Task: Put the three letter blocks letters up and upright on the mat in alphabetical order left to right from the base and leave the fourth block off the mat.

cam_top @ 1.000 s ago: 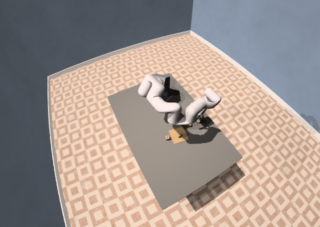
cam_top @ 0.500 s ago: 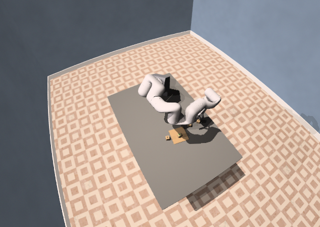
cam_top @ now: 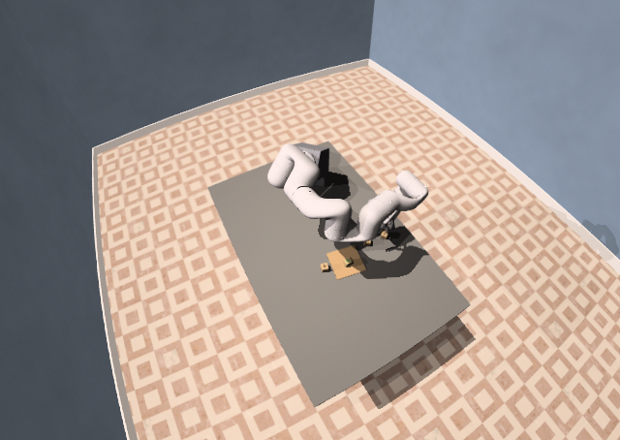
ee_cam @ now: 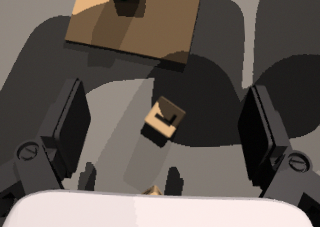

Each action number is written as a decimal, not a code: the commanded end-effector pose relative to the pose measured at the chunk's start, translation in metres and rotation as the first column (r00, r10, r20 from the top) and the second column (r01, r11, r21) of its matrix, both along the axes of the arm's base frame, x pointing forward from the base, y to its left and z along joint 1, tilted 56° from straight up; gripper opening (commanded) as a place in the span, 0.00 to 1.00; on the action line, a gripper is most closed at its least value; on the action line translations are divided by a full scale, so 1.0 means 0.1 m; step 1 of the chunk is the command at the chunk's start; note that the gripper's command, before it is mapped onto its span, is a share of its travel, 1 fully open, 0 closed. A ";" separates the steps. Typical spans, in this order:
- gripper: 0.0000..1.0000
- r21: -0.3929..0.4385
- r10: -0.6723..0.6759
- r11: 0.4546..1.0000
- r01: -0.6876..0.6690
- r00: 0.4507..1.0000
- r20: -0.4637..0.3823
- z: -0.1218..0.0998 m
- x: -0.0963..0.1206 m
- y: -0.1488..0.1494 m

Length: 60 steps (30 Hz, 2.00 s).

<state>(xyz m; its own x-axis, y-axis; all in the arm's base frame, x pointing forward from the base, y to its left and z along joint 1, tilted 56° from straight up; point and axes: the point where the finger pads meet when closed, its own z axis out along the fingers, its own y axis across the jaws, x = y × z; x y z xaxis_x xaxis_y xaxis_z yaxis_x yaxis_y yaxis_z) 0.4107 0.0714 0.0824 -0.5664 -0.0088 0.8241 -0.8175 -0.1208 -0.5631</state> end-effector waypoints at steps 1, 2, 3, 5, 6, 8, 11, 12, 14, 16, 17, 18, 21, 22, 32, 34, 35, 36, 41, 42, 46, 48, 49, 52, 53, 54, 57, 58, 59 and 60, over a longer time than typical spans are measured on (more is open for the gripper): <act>1.00 0.003 0.003 1.000 -0.003 1.000 0.001 0.00 0.00 0.02; 1.00 0.003 0.003 1.000 -0.003 1.000 0.001 0.00 0.00 0.02; 1.00 0.003 0.003 1.000 -0.003 1.000 0.001 0.00 0.00 0.02; 1.00 0.003 0.003 1.000 -0.003 1.000 0.001 0.00 0.00 0.02; 1.00 0.003 0.003 1.000 -0.003 1.000 0.000 0.01 0.00 0.01; 1.00 0.012 0.003 1.000 -0.003 1.000 0.000 0.16 0.03 -0.09; 1.00 0.023 0.005 1.000 -0.005 1.000 0.000 0.56 0.05 -0.39; 1.00 0.023 0.005 1.000 -0.005 1.000 0.000 0.64 0.04 -0.46; 1.00 0.023 0.005 1.000 -0.005 1.000 0.000 0.69 0.04 -0.51; 1.00 0.023 0.005 1.000 -0.005 1.000 0.000 0.69 0.04 -0.51; 1.00 0.018 0.006 1.000 -0.006 1.000 0.001 0.87 0.01 -0.66; 1.00 0.011 0.005 1.000 -0.005 1.000 0.001 1.01 -0.03 -0.79; 1.00 0.000 0.004 1.000 -0.004 1.000 0.001 1.15 -0.08 -0.92; 1.00 0.000 0.004 1.000 -0.004 1.000 0.001 1.15 -0.08 -0.92; 1.00 0.000 0.004 1.000 -0.004 1.000 0.001 1.15 -0.08 -0.92; 1.00 0.000 0.004 1.000 -0.004 1.000 0.001 1.15 -0.08 -0.92; 1.00 0.000 0.004 1.000 -0.004 1.000 0.001 1.15 -0.08 -0.92; 1.00 0.000 0.004 1.000 -0.004 1.000 0.001 1.15 -0.08 -0.92; 1.00 0.000 0.004 1.000 -0.004 1.000 0.001 1.15 -0.08 -0.92; 1.00 0.000 0.004 1.000 -0.004 1.000 0.001 1.15 -0.08 -0.92; 1.00 0.000 0.004 1.000 -0.004 1.000 0.001 1.15 -0.08 -0.92; 1.00 0.000 0.004 1.000 -0.004 1.000 0.001 1.15 -0.08 -0.92; 1.00 0.000 0.004 1.000 -0.004 1.000 0.001 1.15 -0.08 -0.92; 1.00 0.000 0.004 1.000 -0.004 1.000 0.001 1.15 -0.08 -0.92; 1.00 0.000 0.004 1.000 -0.004 1.000 0.001 1.15 -0.08 -0.92; 1.00 0.000 0.004 1.000 -0.004 1.000 0.001 1.15 -0.08 -0.92; 1.00 0.000 0.004 1.000 -0.004 1.000 0.001 1.15 -0.08 -0.92; 1.00 0.000 0.004 1.000 -0.004 1.000 0.001 1.15 -0.08 -0.92; 1.00 0.000 0.004 1.000 -0.004 1.000 0.001 1.15 -0.08 -0.92; 1.00 0.000 0.004 1.000 -0.004 1.000 0.001 1.15 -0.08 -0.92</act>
<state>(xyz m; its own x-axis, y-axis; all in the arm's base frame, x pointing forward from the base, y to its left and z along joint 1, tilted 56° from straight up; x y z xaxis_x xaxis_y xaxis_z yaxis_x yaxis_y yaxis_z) 0.4029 -0.0226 0.1965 -0.5656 -0.0082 0.8246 -0.8179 -0.1222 -0.5622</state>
